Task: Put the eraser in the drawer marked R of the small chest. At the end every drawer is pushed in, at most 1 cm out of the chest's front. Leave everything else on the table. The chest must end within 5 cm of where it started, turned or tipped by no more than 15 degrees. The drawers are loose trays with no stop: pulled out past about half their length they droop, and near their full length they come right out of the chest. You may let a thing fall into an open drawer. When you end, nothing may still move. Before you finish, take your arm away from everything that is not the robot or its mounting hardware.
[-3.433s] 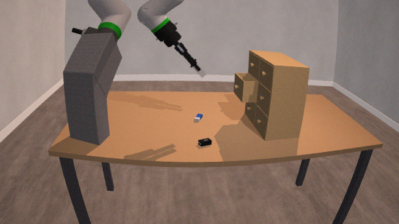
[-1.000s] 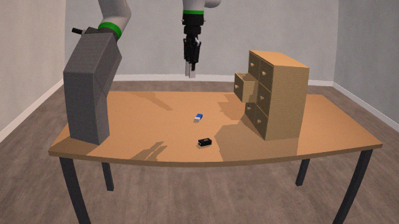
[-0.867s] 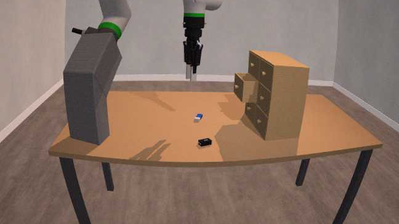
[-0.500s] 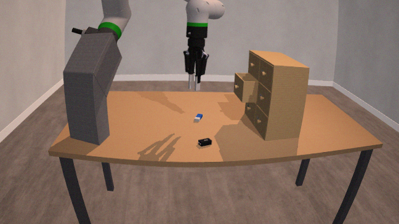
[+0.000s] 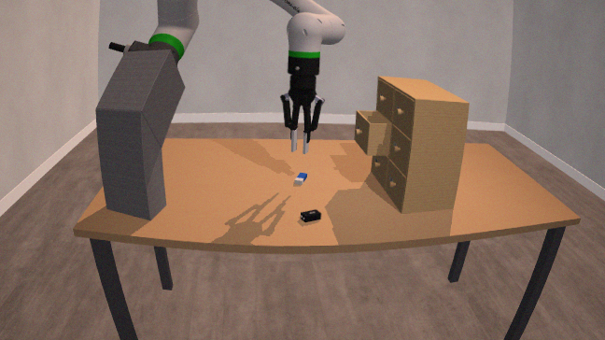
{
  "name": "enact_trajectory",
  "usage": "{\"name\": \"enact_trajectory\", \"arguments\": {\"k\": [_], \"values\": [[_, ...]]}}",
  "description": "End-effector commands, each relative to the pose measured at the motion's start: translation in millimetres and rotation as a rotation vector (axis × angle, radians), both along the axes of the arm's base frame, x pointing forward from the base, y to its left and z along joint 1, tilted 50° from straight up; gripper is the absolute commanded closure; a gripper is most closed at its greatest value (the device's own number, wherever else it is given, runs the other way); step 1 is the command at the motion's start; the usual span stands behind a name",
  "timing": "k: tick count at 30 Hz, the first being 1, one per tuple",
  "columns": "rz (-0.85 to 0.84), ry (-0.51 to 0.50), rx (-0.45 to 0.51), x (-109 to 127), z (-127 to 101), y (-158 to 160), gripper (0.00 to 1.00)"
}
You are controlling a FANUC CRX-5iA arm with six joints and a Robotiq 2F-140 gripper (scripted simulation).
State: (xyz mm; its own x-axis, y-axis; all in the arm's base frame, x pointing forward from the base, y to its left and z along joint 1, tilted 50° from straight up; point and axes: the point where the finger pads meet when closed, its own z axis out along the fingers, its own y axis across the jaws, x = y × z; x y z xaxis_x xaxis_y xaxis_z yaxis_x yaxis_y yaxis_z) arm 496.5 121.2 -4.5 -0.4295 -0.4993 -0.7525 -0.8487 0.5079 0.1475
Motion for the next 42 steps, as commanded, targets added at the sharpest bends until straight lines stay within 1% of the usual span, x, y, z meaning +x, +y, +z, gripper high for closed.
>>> {"name": "enact_trajectory", "arguments": {"k": [1, 12, 27, 28, 42], "values": [[0.048, -0.058, -0.019, 8.2, -5.9, 8.3, 0.80], [0.081, -0.094, -0.035, 13.4, -9.6, 14.1, 0.80], [0.082, -0.096, -0.035, 13.6, -9.8, 14.3, 0.80], [0.082, -0.096, -0.035, 13.6, -9.8, 14.3, 0.77], [0.082, -0.096, -0.035, 13.6, -9.8, 14.3, 0.77]]}}
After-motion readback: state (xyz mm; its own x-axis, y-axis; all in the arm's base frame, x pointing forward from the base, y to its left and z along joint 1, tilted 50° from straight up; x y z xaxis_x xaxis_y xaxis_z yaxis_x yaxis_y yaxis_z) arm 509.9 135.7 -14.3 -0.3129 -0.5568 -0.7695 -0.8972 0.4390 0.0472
